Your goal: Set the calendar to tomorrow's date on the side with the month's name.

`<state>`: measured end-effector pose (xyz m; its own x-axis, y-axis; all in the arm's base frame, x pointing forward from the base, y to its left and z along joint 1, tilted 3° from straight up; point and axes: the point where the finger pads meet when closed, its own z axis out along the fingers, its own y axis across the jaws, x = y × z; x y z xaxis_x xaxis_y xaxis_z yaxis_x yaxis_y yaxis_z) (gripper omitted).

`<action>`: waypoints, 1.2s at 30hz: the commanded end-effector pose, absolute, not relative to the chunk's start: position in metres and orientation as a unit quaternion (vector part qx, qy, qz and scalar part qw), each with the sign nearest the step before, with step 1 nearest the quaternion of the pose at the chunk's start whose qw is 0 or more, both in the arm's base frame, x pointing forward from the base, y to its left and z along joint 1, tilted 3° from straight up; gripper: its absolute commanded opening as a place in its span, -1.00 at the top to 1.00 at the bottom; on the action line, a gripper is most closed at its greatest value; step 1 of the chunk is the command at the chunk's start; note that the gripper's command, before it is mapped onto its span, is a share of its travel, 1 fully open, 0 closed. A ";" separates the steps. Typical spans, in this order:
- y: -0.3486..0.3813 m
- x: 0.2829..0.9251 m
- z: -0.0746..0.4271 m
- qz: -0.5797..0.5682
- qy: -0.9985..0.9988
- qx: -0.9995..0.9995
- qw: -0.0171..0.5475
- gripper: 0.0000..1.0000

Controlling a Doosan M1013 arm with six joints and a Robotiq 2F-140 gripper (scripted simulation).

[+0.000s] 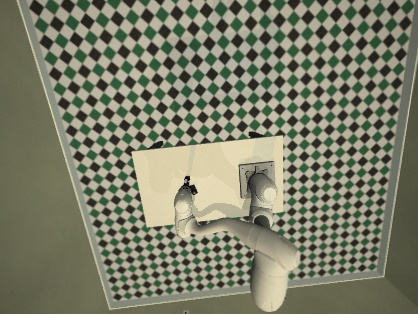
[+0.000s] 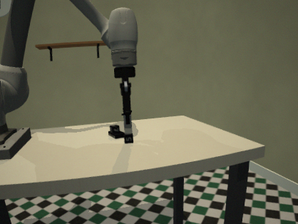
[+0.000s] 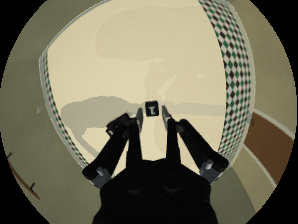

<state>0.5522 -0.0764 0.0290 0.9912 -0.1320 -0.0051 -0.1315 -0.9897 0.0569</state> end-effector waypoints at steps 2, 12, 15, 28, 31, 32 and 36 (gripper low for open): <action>-0.076 0.552 0.029 -0.004 -0.066 0.997 0.028 0.42; -0.076 0.552 0.029 -0.004 -0.066 0.997 0.028 0.42; -0.076 0.552 0.030 -0.004 -0.066 0.997 0.028 0.42; -0.075 0.553 0.057 -0.004 -0.066 0.997 0.028 0.42; -0.074 0.553 0.064 -0.004 -0.066 0.997 0.028 0.42; -0.074 0.553 0.066 -0.004 -0.066 0.997 0.028 0.42; -0.074 0.553 0.069 -0.004 -0.066 0.997 0.028 0.42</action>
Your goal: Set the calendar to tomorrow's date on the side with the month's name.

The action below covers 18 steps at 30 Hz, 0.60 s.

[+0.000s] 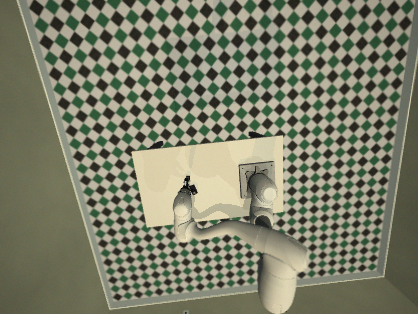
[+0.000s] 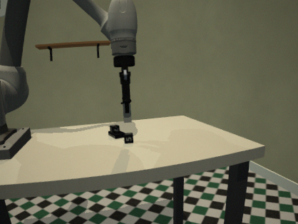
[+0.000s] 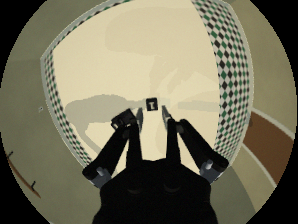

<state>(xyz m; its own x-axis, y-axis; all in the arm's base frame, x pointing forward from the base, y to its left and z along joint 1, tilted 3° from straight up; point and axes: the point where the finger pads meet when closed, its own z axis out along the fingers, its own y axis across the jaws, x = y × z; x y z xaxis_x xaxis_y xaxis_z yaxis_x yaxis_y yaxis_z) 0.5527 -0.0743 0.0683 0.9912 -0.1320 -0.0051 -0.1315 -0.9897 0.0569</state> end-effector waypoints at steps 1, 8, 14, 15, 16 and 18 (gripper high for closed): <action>-0.074 0.553 0.069 -0.004 -0.066 0.997 0.028 0.42; -0.074 0.552 0.067 0.024 -0.065 0.997 0.030 0.42; -0.074 0.550 0.068 0.113 -0.062 0.991 0.036 0.42; -0.074 0.549 0.068 0.122 -0.062 0.990 0.036 0.42; -0.074 0.548 0.068 0.126 -0.062 0.989 0.037 0.42; -0.073 0.546 0.068 0.126 -0.062 0.989 0.037 0.42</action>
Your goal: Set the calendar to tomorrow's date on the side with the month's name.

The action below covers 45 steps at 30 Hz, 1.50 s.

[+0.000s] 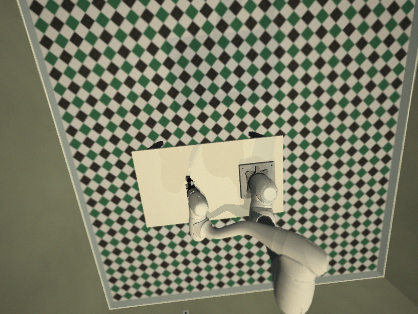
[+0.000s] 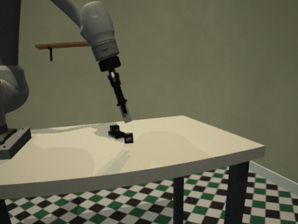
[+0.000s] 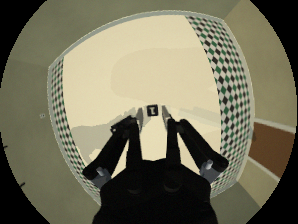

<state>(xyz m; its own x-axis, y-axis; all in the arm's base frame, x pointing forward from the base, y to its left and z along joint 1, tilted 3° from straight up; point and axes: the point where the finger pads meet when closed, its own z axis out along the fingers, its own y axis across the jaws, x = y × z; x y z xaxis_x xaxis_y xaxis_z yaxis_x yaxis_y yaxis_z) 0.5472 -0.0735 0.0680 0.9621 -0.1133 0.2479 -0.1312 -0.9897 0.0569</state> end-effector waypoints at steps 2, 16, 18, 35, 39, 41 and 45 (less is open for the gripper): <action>-0.073 0.546 0.068 0.126 -0.062 0.989 0.037 0.42; -0.073 0.540 0.065 0.254 -0.057 0.965 0.044 0.42; -0.073 0.540 0.065 0.254 -0.056 0.964 0.044 0.42; -0.072 0.534 0.061 0.378 -0.050 0.923 0.051 0.42; -0.072 0.534 0.061 0.378 -0.050 0.923 0.051 0.42; -0.072 0.534 0.061 0.378 -0.050 0.923 0.051 0.42; -0.072 0.534 0.061 0.378 -0.050 0.923 0.051 0.42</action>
<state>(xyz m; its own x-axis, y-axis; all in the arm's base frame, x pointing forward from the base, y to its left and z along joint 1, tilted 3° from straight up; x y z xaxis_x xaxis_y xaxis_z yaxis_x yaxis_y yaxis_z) 0.5341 -0.0722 0.0611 0.7097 -0.0540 0.7024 -0.1315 -0.9897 0.0568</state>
